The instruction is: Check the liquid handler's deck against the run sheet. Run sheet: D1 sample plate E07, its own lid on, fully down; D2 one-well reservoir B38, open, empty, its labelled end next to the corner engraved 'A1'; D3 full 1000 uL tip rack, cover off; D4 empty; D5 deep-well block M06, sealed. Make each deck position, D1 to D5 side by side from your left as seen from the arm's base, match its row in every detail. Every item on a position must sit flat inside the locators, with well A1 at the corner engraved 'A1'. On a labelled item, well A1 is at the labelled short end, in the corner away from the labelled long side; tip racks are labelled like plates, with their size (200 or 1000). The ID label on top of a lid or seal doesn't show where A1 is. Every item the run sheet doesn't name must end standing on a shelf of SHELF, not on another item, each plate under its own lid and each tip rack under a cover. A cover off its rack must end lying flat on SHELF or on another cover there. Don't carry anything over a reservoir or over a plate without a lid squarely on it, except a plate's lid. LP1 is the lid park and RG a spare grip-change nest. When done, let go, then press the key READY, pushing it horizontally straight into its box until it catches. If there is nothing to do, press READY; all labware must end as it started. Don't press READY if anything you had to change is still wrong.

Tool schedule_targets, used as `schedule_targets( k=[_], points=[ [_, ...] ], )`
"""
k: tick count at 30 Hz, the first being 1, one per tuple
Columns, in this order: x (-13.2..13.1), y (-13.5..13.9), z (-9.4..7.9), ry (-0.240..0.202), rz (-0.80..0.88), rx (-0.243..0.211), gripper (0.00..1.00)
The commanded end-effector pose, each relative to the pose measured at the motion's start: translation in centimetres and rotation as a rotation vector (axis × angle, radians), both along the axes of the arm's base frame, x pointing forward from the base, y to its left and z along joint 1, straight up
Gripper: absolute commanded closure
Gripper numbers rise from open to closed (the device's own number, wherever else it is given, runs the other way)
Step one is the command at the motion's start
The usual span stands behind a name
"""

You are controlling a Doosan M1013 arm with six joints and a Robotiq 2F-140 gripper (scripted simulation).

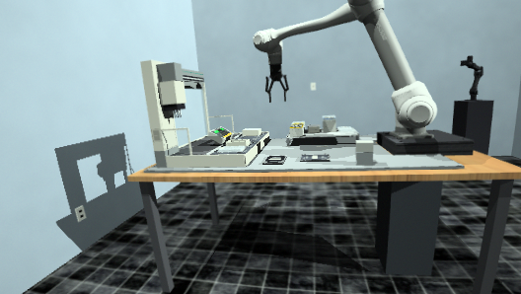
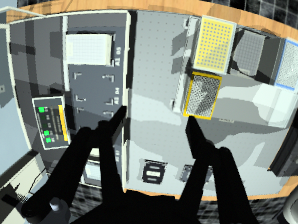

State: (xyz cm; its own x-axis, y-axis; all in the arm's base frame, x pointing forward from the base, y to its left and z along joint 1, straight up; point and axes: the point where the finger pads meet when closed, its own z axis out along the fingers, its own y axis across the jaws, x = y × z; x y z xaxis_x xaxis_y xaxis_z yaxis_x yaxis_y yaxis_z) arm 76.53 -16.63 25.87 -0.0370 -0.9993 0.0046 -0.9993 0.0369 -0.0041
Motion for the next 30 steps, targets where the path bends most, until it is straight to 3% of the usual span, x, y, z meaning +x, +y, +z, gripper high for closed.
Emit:
schedule_targets(
  k=[1, 8, 12, 27, 30],
  points=[
    [1.3, 0.0, 0.1, -0.001, 0.0, 0.0, 0.33],
    [4.8, 0.0, 0.0, -0.001, 0.0, 0.0, 0.33],
    [4.9, 0.0, 0.0, -0.001, 0.0, 0.0, 0.33],
    [5.0, 7.5, 0.0, -0.001, -0.001, 0.0, 0.33],
    [5.0, 7.7, 0.0, -0.001, -0.001, 0.0, 0.33]
  ],
)
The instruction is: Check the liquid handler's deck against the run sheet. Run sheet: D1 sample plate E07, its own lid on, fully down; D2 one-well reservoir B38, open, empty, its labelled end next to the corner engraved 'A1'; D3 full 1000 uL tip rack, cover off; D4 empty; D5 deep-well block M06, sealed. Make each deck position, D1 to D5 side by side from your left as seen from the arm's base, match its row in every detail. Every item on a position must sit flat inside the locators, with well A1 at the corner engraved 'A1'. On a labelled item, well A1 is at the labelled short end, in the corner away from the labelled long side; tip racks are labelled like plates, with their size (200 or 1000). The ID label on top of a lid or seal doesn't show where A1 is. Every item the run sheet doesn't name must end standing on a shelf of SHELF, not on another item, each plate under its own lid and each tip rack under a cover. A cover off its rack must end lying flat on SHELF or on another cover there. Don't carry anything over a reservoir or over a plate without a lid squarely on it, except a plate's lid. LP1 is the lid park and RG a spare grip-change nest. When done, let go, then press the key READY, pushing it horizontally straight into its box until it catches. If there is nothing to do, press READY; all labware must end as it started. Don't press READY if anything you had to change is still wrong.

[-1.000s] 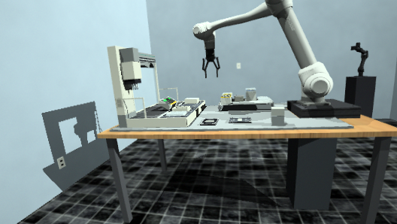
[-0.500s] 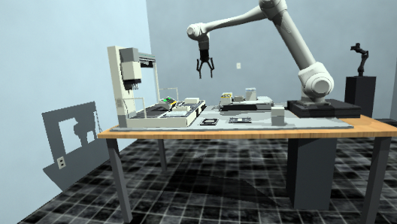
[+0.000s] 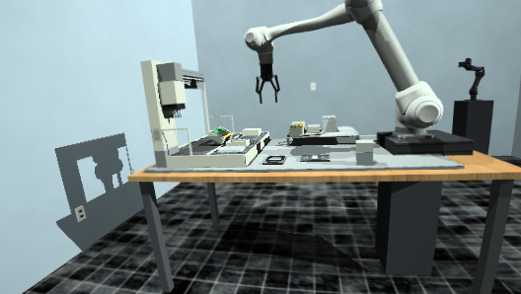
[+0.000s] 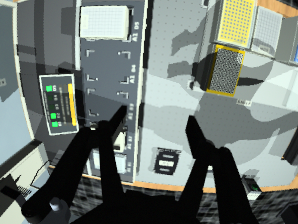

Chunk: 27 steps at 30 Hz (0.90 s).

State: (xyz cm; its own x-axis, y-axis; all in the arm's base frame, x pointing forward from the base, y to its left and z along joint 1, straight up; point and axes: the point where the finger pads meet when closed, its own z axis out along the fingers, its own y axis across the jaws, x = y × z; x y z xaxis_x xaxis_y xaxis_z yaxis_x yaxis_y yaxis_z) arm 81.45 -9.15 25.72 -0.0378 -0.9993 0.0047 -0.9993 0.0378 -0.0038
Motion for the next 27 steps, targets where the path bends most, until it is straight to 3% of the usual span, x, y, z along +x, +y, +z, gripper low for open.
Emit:
schedule_targets(
  k=[1, 14, 20, 27],
  points=[
    [0.0, 0.3, 0.1, -0.002, 0.0, 0.0, 0.33],
    [0.1, 6.8, 0.1, -0.002, 0.001, 0.0, 0.33],
    [0.1, 8.0, 0.1, -0.002, 0.001, 0.0, 0.33],
    [-3.4, 8.0, 0.1, -0.002, 0.001, 0.0, 0.33]
  ],
)
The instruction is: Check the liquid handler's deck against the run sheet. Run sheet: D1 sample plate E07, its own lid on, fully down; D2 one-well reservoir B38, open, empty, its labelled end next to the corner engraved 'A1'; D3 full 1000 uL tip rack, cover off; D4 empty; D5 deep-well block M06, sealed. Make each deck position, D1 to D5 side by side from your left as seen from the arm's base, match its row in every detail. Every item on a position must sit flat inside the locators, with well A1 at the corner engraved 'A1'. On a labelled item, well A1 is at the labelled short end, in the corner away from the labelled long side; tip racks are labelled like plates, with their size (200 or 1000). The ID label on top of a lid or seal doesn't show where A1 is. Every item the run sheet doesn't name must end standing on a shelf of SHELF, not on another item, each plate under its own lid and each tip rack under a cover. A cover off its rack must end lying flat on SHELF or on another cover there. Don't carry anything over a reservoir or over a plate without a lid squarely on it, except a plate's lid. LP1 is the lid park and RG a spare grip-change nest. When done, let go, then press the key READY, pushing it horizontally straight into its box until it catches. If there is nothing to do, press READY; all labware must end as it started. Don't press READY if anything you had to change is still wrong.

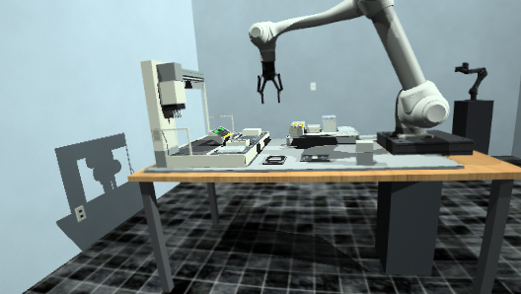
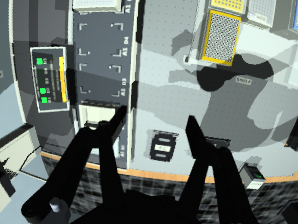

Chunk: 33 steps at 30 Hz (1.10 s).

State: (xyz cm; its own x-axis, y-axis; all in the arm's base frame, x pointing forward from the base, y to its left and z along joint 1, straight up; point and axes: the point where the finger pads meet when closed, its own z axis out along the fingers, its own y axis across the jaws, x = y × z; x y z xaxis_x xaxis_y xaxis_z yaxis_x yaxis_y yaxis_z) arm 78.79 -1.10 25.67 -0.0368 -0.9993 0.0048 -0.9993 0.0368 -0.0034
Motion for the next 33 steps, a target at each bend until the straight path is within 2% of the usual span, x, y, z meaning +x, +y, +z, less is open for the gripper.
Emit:
schedule_targets(
  k=[1, 4, 6, 21, 23, 33],
  points=[
    [-1.3, 0.0, 0.1, -0.002, 0.0, 0.0, 0.33],
    [-2.8, 0.0, 0.1, -0.002, 0.0, 0.0, 0.33],
    [-2.8, 0.0, 0.1, -0.002, 0.0, 0.0, 0.33],
    [-10.3, 0.0, 0.1, -0.002, 0.0, 0.0, 0.33],
    [-10.3, 0.0, 0.1, -0.002, 0.0, 0.0, 0.33],
    [-15.3, 0.1, 0.0, -0.002, 0.0, 0.0, 0.33]
  ],
)
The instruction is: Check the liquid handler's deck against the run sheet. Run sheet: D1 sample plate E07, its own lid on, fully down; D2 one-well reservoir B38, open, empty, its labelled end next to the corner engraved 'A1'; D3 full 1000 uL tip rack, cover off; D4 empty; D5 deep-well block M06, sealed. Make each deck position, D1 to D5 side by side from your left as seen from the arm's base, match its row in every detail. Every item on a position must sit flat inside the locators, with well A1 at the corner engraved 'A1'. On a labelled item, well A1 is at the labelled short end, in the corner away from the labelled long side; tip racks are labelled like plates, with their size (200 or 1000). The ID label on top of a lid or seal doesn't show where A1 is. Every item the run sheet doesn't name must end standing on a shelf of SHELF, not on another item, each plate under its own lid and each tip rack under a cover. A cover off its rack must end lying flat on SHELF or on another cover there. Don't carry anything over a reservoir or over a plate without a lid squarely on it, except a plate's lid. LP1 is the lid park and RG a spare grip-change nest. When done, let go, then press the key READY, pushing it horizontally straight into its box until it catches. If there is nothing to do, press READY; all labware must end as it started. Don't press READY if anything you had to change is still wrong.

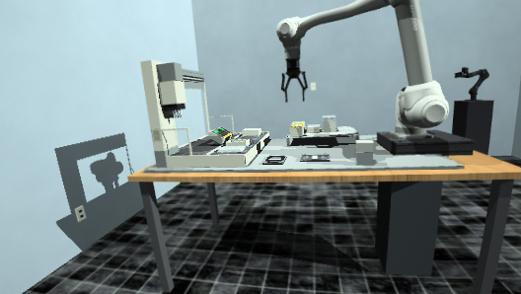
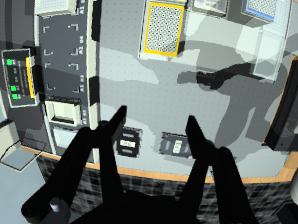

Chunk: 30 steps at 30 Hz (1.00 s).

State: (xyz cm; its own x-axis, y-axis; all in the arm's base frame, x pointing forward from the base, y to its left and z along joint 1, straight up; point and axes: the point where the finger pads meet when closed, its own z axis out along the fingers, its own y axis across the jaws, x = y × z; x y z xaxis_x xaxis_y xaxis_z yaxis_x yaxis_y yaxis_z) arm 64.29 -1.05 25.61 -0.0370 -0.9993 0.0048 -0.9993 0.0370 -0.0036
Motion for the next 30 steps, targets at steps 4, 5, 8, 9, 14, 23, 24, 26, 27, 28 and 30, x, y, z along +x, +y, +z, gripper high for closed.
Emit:
schedule_targets(
  k=[4, 5, 8, 9, 14, 23, 24, 26, 27, 28, 30],
  points=[
    [-2.8, 0.0, 0.1, -0.002, 0.0, 0.0, 0.33],
    [-3.3, 0.0, 0.1, -0.002, 0.0, 0.0, 0.33],
    [-3.8, 0.0, 0.1, -0.002, 0.0, 0.0, 0.33],
    [-4.3, 0.0, 0.1, -0.002, 0.0, 0.0, 0.33],
    [-6.8, 0.0, 0.1, -0.001, 0.0, 0.0, 0.33],
    [-10.8, 0.1, 0.0, -0.001, 0.0, 0.0, 0.33],
    [-10.8, 0.1, 0.0, -0.001, 0.0, 0.0, 0.33],
    [-11.8, 0.1, 0.0, -0.001, 0.0, 0.0, 0.33],
    [-12.3, 0.1, 0.0, -0.001, 0.0, 0.0, 0.33],
    [-12.8, 0.1, 0.0, -0.001, 0.0, 0.0, 0.33],
    [-13.8, 0.1, 0.0, -0.001, 0.0, 0.0, 0.33]
  ],
)
